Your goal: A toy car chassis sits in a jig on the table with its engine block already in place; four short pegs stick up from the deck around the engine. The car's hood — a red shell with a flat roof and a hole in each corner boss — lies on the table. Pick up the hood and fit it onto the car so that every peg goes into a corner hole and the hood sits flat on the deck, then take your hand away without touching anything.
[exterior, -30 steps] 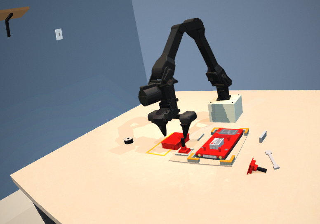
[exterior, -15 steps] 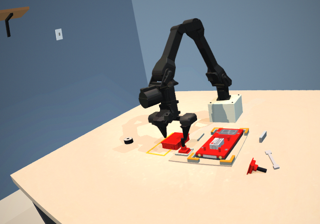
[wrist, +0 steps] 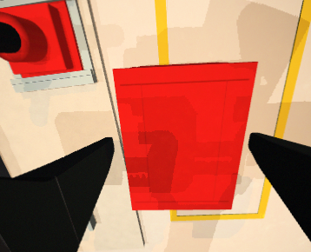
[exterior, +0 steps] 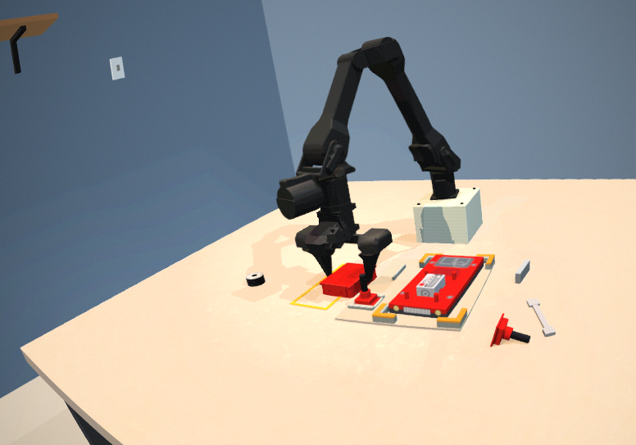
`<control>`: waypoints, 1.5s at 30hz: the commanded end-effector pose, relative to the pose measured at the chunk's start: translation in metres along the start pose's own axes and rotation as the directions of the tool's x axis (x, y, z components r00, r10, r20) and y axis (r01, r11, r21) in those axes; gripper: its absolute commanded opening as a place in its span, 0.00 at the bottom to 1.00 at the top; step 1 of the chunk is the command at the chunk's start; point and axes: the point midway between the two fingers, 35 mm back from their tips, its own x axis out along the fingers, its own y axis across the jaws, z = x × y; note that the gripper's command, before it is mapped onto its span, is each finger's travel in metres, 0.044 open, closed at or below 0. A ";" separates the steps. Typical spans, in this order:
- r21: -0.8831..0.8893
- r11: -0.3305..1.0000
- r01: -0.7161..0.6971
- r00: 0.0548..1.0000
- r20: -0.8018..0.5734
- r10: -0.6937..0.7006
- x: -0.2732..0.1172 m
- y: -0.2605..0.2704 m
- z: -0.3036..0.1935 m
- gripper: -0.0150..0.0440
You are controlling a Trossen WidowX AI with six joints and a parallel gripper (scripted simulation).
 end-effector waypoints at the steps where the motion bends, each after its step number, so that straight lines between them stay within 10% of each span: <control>1: 0.002 1.000 0.000 1.000 -0.003 0.000 0.003 0.000 -0.001 1.00; 15: 0.000 1.000 0.000 1.000 0.000 0.000 0.001 0.000 0.000 0.72; 26: 0.000 1.000 0.000 1.000 -0.002 0.000 -0.011 0.000 0.000 0.25; 45: 0.000 1.000 0.000 1.000 -0.001 0.000 -0.070 0.000 0.000 0.25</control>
